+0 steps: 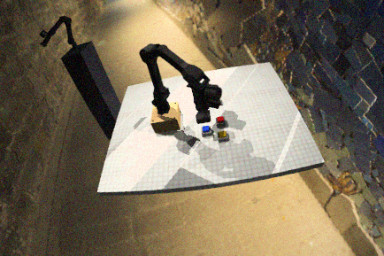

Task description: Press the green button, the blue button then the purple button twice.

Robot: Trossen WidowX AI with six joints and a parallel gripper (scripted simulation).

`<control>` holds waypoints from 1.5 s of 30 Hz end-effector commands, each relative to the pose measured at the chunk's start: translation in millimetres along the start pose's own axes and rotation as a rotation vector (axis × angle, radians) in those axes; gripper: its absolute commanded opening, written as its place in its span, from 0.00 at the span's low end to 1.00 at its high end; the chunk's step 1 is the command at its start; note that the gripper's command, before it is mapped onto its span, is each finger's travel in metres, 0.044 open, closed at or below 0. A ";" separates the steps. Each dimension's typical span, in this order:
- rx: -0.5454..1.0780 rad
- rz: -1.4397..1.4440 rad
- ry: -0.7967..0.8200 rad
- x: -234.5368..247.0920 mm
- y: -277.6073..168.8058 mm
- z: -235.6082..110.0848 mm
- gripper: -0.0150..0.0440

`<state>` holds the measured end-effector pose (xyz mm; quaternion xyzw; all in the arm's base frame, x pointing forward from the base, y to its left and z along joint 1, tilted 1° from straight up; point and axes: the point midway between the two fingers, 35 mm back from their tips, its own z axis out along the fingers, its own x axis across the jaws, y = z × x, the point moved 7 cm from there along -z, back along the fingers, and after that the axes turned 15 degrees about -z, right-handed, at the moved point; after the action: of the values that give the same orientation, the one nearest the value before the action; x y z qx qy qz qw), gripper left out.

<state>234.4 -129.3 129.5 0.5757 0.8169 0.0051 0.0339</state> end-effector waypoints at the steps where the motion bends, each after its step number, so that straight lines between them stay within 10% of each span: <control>1: 0.016 -0.005 0.025 3.6 -4.8 31.2 0.29; 45: 0.016 -0.005 0.025 4.6 -5.5 64.6 0.29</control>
<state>232.1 -129.6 65.7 0.5758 0.8173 0.0038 0.0217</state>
